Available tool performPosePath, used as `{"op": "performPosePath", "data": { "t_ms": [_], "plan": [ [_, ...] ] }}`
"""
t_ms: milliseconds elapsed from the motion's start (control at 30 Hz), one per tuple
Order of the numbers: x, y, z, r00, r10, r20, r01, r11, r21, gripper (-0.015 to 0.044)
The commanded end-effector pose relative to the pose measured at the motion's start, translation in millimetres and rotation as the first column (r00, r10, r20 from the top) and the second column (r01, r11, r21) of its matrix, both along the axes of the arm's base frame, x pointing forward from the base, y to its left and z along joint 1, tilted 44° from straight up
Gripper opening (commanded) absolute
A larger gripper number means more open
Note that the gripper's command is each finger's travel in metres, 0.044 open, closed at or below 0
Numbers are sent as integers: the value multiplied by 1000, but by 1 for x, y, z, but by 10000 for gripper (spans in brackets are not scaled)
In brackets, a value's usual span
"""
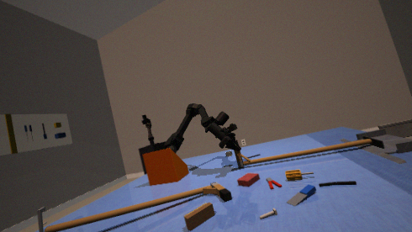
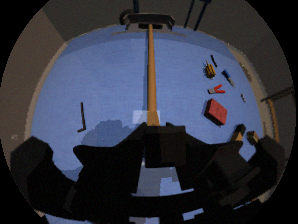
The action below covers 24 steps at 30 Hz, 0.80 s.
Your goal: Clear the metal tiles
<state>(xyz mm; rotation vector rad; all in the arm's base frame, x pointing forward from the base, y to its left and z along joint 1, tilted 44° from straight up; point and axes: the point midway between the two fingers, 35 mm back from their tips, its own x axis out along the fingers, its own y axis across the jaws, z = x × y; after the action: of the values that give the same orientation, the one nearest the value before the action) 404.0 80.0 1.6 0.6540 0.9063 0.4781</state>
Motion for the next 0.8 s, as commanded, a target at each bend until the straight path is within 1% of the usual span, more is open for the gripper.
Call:
{"op": "performPosePath", "data": {
  "t_ms": [0,767],
  "plan": [
    [-4,-4,4,1000,-6,15,6,1000,0,0],
    [-41,-7,2,1000,-8,15,8,1000,0,0]
  ]
}}
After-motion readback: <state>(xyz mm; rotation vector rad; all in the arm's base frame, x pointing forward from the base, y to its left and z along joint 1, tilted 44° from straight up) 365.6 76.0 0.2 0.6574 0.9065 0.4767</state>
